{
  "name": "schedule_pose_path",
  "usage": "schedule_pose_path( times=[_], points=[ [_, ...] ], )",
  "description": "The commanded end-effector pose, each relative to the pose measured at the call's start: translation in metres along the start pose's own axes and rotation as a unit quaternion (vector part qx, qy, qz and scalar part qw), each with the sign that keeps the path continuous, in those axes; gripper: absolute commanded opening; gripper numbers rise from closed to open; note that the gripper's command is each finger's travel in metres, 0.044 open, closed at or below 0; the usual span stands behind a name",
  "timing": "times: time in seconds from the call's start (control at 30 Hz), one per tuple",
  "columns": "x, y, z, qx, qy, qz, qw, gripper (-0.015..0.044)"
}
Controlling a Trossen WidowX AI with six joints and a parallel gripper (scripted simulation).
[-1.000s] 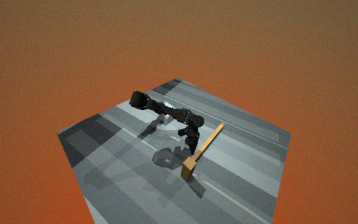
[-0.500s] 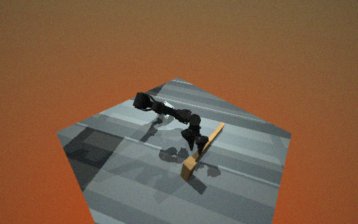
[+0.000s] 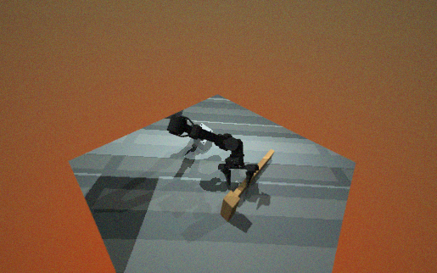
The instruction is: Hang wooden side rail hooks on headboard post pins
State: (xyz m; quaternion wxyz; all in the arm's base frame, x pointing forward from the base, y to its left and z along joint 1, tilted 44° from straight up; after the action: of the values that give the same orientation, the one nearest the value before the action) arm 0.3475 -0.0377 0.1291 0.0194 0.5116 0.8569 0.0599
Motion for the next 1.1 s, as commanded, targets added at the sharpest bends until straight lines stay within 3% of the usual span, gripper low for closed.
schedule_pose_path(
  times=[0.0, 0.23, 1.07],
  points=[
    [0.0024, -0.0057, 0.0007, 0.144, -0.021, 0.003, 0.989, 0.0440],
    [0.0051, -0.0120, -0.0010, 0.282, -0.041, 0.012, 0.959, 0.0440],
    [0.0051, -0.0122, -0.0010, 0.285, -0.041, 0.012, 0.958, 0.0440]
  ],
)
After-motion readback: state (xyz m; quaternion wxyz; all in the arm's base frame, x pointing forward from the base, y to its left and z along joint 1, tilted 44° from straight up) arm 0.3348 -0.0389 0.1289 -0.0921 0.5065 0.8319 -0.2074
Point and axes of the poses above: the point midway between the two fingers, 35 mm back from their tips, its own x axis back along the fingers, its own y axis across the jaws, z = x × y, the point moved 6 cm from there along x, back along the fingers, and after that the axes turned 2 degrees about x, right-handed, at the moved point
